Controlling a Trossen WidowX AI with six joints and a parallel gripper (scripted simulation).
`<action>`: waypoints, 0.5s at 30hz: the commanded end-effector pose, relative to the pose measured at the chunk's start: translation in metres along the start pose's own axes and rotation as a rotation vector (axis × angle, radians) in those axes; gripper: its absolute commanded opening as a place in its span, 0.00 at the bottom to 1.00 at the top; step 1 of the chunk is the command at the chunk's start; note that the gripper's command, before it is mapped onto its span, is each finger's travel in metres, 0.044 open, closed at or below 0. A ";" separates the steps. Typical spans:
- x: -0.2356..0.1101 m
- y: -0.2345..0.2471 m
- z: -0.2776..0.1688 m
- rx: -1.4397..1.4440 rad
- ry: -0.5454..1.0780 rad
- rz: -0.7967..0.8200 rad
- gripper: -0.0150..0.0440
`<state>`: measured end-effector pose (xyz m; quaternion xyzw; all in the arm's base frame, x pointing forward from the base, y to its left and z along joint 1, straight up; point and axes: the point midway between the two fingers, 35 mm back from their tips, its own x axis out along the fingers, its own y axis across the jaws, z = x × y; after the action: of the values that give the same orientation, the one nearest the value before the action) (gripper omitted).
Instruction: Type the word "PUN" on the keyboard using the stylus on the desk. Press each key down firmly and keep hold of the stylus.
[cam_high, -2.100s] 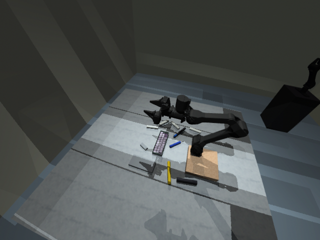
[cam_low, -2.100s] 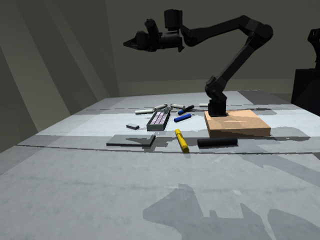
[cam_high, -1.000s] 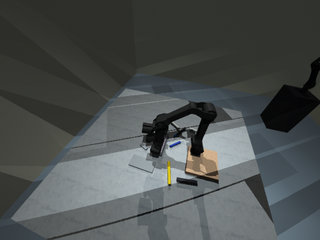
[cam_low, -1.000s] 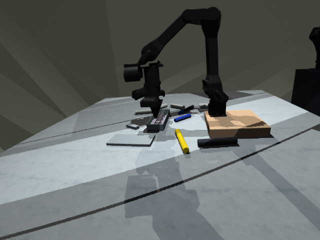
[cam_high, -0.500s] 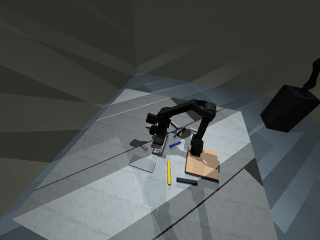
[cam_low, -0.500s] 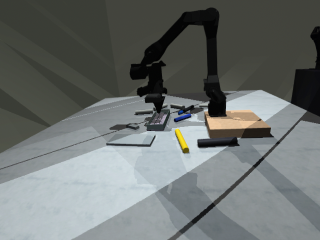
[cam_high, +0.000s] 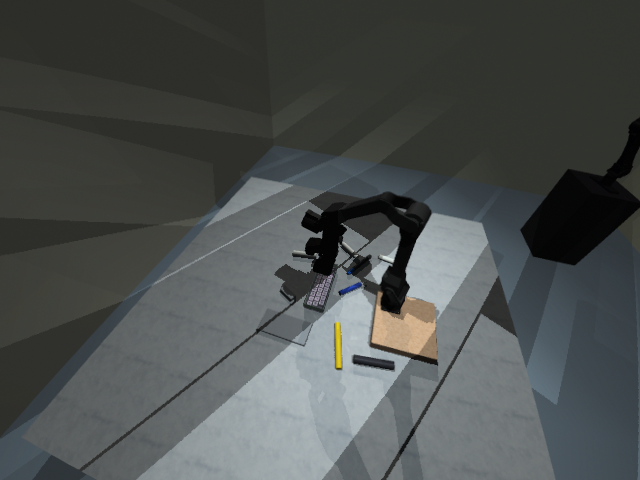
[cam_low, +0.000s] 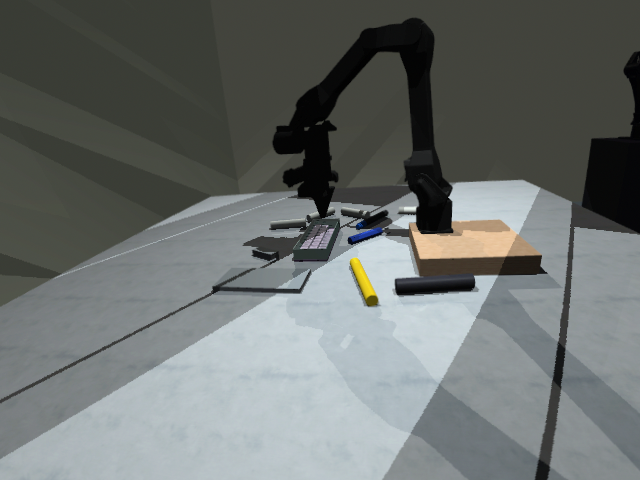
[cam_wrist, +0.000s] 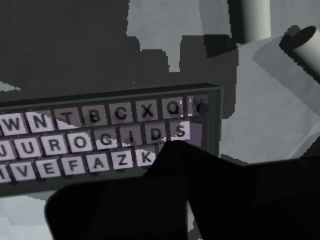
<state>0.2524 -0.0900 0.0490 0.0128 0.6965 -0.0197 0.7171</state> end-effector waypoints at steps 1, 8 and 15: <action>0.000 -0.003 0.000 -0.015 0.003 0.001 0.25; 0.000 0.003 -0.007 -0.015 0.004 0.001 0.25; 0.001 0.024 -0.032 -0.015 0.006 0.003 0.25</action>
<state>0.2244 -0.0668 0.0462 0.0071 0.7019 -0.0098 0.7122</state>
